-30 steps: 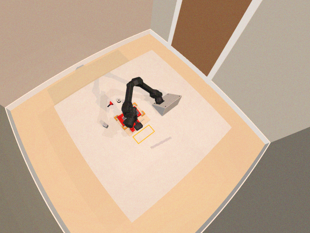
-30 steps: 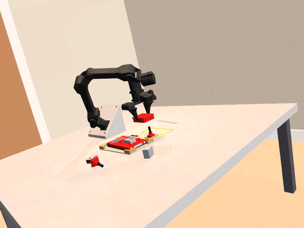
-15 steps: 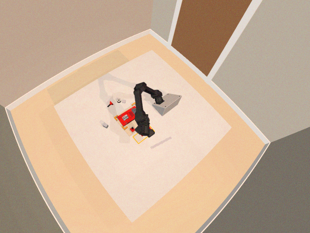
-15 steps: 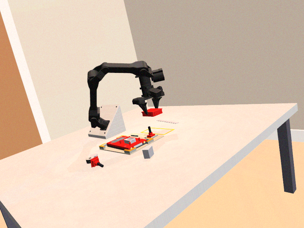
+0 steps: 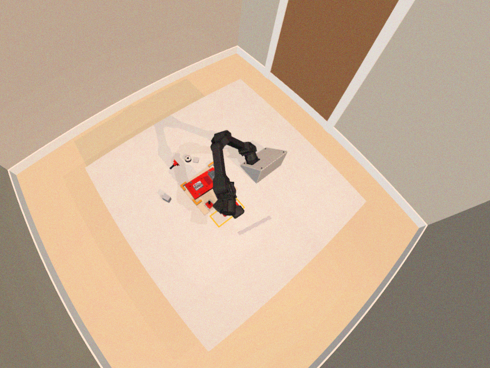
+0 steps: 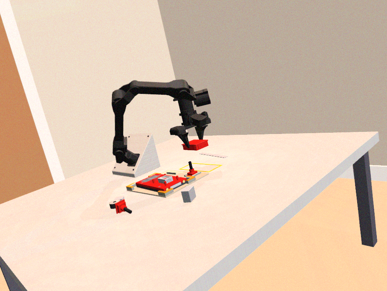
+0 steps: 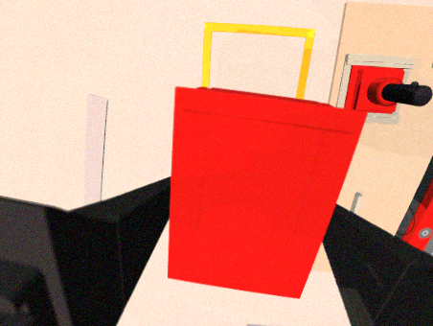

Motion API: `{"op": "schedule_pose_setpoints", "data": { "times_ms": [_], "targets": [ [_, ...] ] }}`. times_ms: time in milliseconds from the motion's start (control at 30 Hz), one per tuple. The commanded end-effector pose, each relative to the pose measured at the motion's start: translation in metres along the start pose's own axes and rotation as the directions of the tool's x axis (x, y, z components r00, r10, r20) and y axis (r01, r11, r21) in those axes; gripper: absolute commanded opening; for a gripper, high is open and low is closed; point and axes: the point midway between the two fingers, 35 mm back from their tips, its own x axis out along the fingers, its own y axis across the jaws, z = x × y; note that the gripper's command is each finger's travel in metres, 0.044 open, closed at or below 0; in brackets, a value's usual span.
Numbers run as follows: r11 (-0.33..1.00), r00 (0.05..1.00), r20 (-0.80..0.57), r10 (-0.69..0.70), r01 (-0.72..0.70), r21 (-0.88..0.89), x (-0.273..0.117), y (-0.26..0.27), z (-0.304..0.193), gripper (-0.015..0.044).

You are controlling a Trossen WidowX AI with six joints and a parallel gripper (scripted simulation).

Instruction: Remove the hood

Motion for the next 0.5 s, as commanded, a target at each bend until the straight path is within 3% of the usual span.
{"op": "schedule_pose_setpoints", "data": {
  "times_ms": [0, 467],
  "targets": [
    [1.000, 1.000, 0.000, -0.004, 0.004, -0.005, 0.005, 0.000, 0.000, 0.0000],
    [1.000, 1.000, 0.001, -0.004, 0.004, -0.005, 0.018, 0.000, 0.000, 0.0000]
  ]
}}
